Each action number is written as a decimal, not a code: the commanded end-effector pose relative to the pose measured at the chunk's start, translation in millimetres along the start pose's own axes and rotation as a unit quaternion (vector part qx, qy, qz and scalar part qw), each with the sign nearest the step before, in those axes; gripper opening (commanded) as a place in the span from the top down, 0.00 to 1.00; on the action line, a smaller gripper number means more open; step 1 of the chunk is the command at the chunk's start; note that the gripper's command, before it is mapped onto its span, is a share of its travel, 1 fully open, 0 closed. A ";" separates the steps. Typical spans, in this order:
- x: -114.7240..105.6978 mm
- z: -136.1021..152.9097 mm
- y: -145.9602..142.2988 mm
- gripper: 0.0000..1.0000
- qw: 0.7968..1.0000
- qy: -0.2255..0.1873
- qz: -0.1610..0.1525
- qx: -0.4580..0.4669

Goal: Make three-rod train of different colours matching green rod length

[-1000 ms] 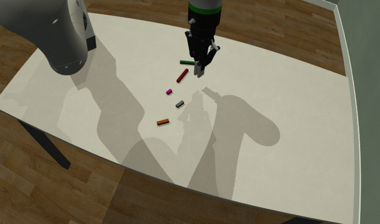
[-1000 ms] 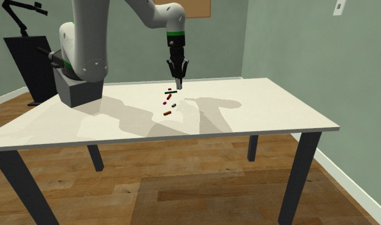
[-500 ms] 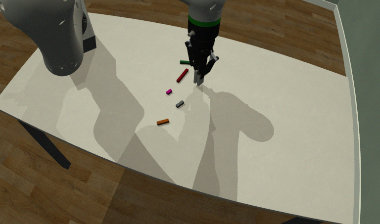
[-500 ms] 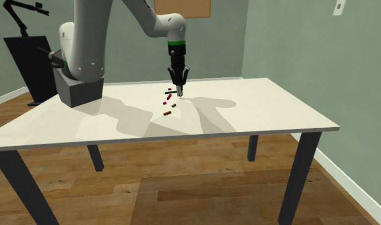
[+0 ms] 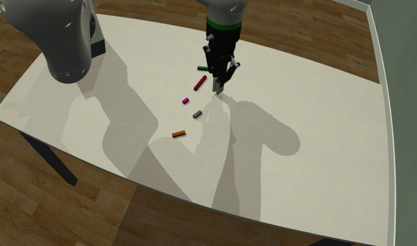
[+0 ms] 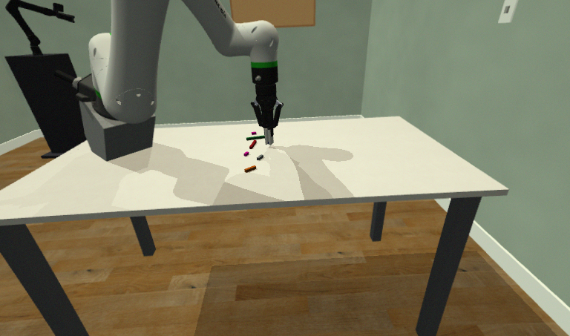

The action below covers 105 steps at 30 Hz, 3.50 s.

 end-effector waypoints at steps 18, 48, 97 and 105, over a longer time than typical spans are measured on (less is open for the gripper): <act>-0.2 -0.2 0.1 0.97 1.000 0.000 0.000 0.000; 11.7 -0.2 0.1 0.97 1.000 0.000 0.000 0.000; 11.7 -0.2 0.1 0.88 1.000 0.000 0.000 0.000; 11.7 -0.2 0.1 0.85 1.000 0.000 0.000 0.000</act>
Point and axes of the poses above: the point where the finger pads meet when closed, its own x axis out along the fingers, its own y axis across the jaws, z = x × y, the point moved 1 cm from there along -x, back along the fingers, and after that the axes turned 10 degrees about -x, right-handed, at the moved point
